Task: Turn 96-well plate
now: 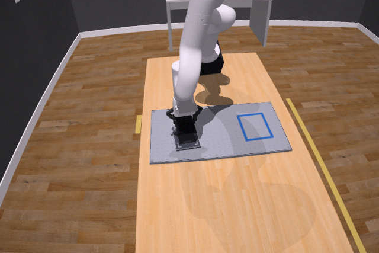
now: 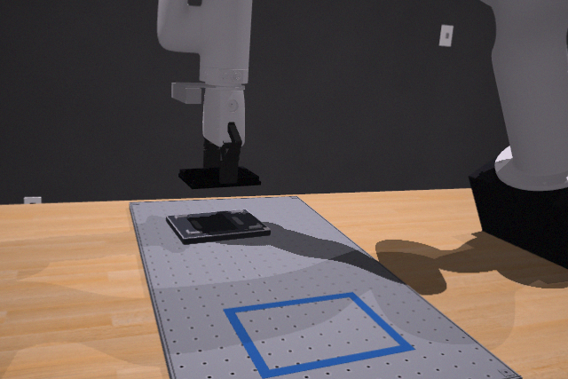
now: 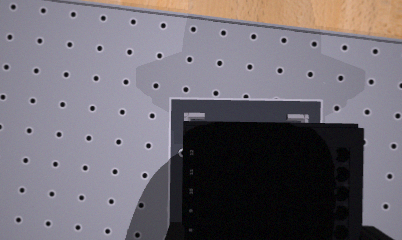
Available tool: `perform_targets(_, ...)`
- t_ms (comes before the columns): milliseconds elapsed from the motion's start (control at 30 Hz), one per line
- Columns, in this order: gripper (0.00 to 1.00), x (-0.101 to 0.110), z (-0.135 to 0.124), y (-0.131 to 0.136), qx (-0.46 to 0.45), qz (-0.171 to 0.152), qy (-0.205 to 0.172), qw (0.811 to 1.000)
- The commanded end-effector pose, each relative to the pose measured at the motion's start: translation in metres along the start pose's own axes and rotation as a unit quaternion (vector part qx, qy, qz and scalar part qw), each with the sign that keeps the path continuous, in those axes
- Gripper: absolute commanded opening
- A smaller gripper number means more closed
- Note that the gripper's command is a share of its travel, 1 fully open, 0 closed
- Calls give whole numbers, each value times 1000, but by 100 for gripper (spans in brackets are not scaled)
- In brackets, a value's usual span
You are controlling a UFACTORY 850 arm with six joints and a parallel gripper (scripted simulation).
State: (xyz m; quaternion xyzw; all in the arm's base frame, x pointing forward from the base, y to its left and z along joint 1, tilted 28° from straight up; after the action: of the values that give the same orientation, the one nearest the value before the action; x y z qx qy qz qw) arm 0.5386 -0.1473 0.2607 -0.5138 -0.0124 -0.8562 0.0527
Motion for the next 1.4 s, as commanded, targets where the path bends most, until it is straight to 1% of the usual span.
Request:
perform_targets(0,0,0,1,0,0,0,1,1000)
perform_targets(333,0,0,1,0,0,0,1,1000)
perform_targets(467,0,-3,1,0,0,0,0,1000)
perform_targets(1367,0,-44,1,0,0,0,0,1000)
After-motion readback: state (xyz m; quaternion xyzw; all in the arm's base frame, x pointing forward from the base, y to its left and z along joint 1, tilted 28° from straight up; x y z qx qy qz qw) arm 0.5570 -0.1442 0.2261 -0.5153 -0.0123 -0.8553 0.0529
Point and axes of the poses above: the point where the finger pads meet when closed, its own x axis back along the fingers, its own y axis across the jaws, z = x × y, the point moved 4 cm from there along x, back along the fingers, and after that the axes turned 4 degrees about -x, right-handed, at the moved point
